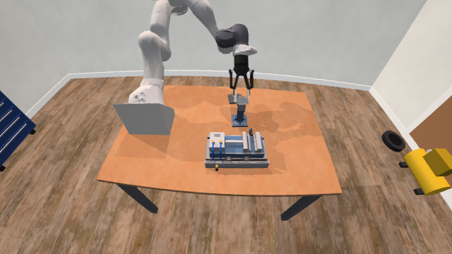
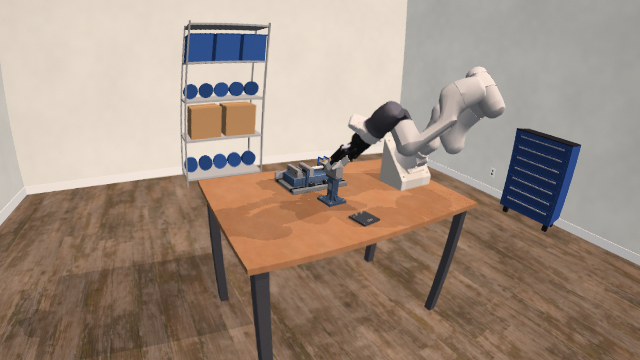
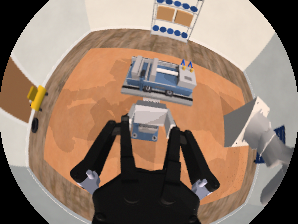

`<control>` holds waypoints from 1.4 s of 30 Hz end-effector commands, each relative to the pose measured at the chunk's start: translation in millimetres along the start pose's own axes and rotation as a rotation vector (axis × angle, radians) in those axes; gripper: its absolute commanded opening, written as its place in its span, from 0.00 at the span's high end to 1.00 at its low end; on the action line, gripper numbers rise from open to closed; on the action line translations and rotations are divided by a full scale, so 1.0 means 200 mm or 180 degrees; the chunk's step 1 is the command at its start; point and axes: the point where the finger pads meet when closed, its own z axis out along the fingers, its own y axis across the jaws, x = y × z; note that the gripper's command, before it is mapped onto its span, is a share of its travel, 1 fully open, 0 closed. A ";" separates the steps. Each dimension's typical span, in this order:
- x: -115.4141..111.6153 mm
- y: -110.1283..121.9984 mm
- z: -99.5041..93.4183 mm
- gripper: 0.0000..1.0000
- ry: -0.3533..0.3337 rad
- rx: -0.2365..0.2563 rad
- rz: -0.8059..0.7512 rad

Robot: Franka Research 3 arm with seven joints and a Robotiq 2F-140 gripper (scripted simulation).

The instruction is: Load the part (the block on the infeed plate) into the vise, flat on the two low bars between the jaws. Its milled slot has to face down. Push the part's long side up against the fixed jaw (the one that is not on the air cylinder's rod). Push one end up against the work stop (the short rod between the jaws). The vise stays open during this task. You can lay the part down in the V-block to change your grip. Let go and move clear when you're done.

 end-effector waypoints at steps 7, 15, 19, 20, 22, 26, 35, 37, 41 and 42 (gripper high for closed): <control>0.00 0.00 0.00 1.00 0.0009 0.0006 0.0001; 0.00 0.00 0.00 1.00 0.0009 0.0006 0.0001; 0.00 0.00 -0.01 1.00 0.0009 0.0006 0.0001; 0.00 0.00 -0.01 1.00 0.0009 0.0006 0.0001; 0.01 0.00 -0.01 1.00 0.0009 0.0006 0.0001; 0.01 0.00 -0.01 1.00 0.0009 0.0006 0.0001; 0.02 0.00 -0.03 1.00 0.0009 0.0006 0.0001; 0.02 0.00 -0.03 1.00 0.0009 0.0006 0.0001; 0.03 0.00 -0.04 1.00 0.0009 0.0006 0.0001; 0.04 0.00 -0.04 1.00 0.0009 0.0006 0.0001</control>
